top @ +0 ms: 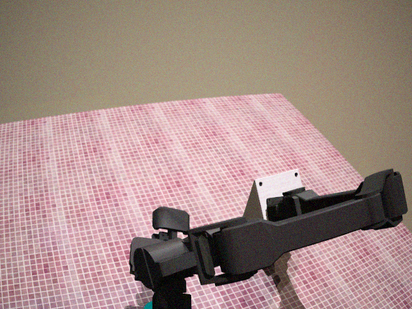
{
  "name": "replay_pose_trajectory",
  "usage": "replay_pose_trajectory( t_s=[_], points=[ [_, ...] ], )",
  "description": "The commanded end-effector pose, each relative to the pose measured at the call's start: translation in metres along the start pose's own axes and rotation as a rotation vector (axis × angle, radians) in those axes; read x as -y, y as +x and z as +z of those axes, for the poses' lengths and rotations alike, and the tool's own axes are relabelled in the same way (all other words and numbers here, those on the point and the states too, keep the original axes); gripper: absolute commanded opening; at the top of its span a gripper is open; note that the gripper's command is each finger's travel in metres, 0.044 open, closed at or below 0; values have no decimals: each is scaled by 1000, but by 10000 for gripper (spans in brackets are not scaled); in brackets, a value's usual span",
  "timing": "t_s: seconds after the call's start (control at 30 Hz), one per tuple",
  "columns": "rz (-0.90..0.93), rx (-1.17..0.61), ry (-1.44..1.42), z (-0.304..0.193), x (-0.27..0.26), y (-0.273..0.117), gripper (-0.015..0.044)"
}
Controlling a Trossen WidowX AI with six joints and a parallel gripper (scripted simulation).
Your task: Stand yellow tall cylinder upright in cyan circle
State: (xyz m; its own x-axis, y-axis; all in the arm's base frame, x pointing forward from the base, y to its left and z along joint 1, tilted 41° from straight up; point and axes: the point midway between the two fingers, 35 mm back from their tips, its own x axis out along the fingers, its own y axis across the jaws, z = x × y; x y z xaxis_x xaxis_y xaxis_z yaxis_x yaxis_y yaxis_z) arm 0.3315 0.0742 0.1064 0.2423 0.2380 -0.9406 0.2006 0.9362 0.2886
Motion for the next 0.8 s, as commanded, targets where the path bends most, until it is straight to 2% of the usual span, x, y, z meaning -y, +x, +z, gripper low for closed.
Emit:
replay_pose_trajectory(
  t_s=[0.0,0.77],
  points=[
    [-13,22,5,0,1,1,105],
    [-53,165,14,1,-2,4,105]
  ],
)
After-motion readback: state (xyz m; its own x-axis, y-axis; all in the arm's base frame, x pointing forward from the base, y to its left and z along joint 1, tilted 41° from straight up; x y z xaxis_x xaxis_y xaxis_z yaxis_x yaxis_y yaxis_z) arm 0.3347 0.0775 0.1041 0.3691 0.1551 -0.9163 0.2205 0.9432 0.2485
